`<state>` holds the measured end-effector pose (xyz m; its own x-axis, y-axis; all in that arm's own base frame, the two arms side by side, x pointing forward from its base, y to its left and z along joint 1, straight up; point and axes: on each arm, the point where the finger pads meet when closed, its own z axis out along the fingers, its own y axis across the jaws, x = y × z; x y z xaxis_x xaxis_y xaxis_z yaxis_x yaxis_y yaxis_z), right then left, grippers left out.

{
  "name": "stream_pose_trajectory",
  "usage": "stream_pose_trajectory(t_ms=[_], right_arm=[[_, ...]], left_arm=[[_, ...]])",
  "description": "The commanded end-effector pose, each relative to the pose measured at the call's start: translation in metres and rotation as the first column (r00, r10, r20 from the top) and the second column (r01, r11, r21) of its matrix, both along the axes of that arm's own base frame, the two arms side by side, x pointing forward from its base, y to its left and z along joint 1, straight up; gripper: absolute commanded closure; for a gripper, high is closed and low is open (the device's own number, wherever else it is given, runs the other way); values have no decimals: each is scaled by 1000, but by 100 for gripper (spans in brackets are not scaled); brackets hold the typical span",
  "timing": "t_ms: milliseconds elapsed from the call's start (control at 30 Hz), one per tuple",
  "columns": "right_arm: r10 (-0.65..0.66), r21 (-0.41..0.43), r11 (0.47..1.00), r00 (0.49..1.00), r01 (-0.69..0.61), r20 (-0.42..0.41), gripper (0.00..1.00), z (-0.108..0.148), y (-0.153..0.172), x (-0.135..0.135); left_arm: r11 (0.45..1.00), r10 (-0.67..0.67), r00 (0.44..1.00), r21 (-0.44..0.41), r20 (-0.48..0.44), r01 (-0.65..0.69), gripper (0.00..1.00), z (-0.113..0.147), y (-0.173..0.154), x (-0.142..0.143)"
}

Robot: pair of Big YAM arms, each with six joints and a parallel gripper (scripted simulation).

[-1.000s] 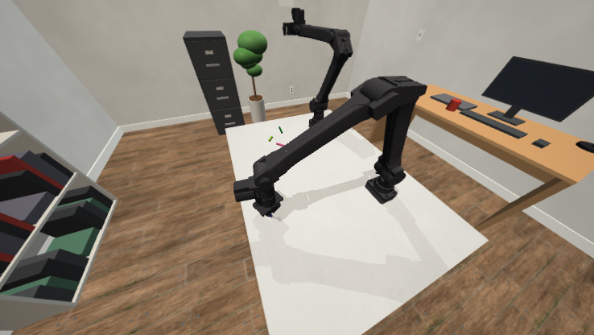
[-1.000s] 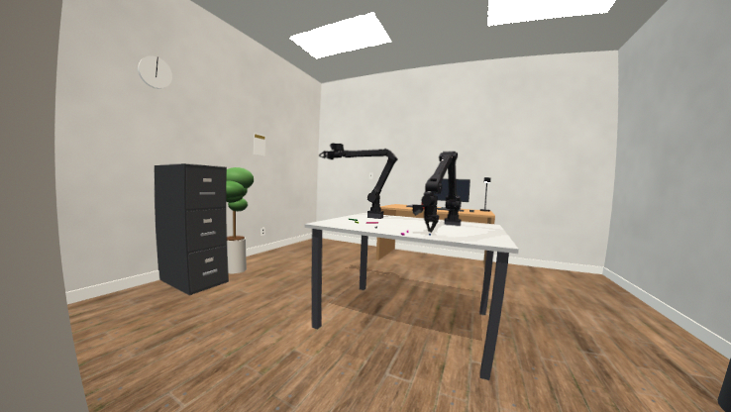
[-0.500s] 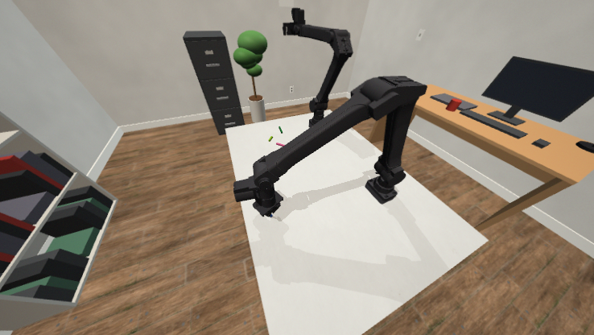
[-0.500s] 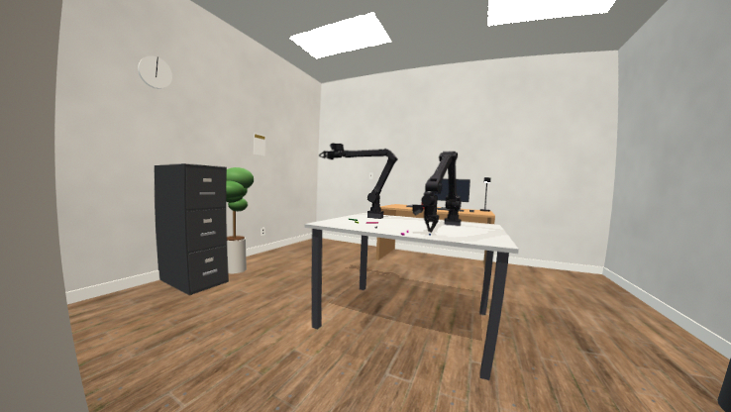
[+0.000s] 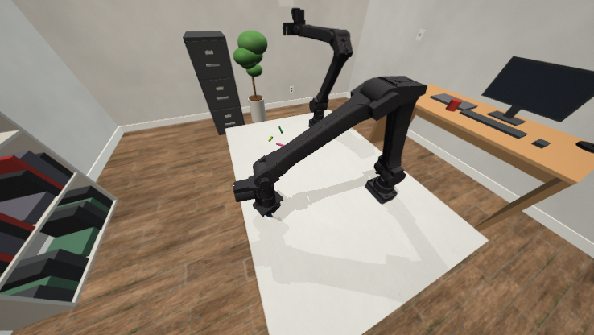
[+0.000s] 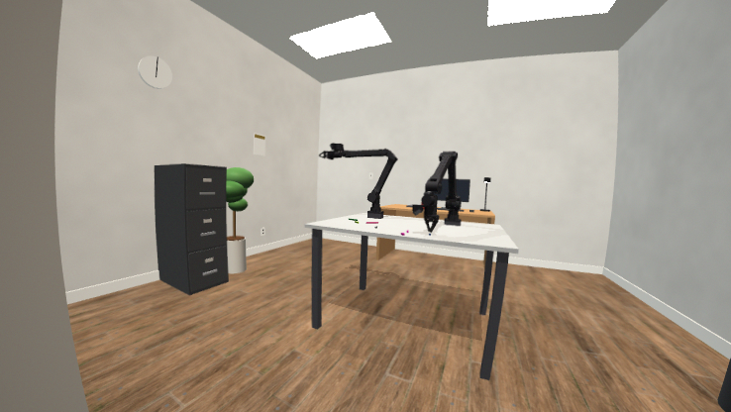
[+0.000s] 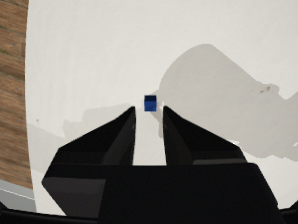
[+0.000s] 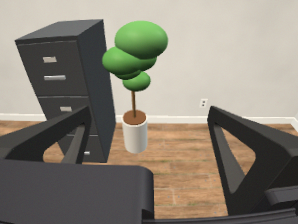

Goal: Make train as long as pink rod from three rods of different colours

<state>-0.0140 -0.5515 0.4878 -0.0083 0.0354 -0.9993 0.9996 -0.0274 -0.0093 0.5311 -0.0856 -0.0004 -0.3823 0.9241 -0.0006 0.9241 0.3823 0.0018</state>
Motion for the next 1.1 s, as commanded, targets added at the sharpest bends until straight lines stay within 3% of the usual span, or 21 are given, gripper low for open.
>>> stream_pose_trajectory(t_ms=[0, 367, 1067], right_arm=[[-3, -35, 999, 1000, 4, 8, 0, 13, 7, -3], [-3, -35, 999, 1000, 4, 8, 0, 13, 7, -3], [-3, -35, 999, 1000, 4, 8, 0, 13, 7, -3]], left_arm=[[1000, -17, 1000, -2, 10, 17, 77, 0, -2, 4], [1000, -4, 999, -7, 40, 4, 77, 15, 7, 6], [1000, -16, 999, -5, 30, 17, 77, 10, 1, 7]])
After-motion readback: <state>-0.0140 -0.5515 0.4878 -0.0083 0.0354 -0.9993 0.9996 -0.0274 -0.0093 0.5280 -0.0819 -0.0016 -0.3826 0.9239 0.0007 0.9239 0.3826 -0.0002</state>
